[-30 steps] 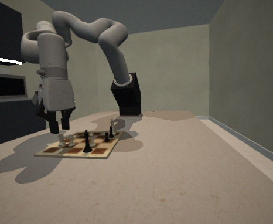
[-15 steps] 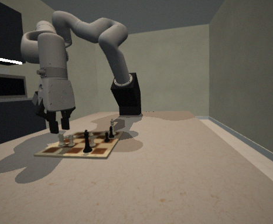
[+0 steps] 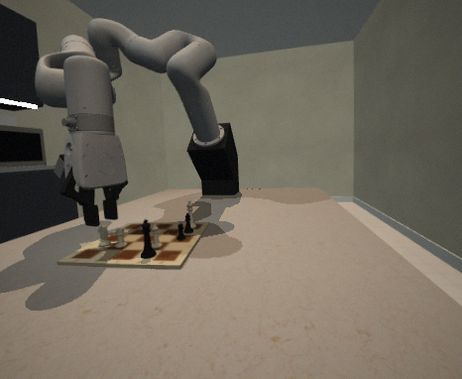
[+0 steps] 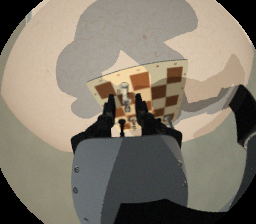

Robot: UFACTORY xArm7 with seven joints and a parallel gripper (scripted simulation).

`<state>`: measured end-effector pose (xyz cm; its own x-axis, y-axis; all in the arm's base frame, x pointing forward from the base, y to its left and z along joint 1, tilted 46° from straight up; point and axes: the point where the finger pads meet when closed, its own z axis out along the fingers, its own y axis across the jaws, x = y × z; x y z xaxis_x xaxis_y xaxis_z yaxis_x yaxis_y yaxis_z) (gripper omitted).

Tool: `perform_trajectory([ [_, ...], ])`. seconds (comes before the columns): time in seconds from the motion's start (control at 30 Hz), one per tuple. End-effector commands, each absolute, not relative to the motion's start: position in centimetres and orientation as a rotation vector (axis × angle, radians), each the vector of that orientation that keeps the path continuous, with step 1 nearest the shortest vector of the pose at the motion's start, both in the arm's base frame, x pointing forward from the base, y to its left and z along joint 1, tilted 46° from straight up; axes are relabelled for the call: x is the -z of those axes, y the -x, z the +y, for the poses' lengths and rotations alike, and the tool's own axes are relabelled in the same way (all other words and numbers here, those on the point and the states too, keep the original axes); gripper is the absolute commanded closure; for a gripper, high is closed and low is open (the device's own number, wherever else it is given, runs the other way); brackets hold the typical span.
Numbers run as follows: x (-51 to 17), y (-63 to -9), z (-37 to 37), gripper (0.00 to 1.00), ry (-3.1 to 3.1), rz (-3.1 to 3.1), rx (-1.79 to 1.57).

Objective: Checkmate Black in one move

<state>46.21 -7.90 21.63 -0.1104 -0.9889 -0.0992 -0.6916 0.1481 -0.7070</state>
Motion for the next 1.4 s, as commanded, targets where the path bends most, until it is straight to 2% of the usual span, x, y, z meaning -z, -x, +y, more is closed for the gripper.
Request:
perform_trajectory([
  [0.0,-21.7,-46.2,-7.9,0.63,1.6,1.865,0.685],
  [1.37,-19.3,-48.7,-7.9,0.63,1.6,1.865,0.685],
])
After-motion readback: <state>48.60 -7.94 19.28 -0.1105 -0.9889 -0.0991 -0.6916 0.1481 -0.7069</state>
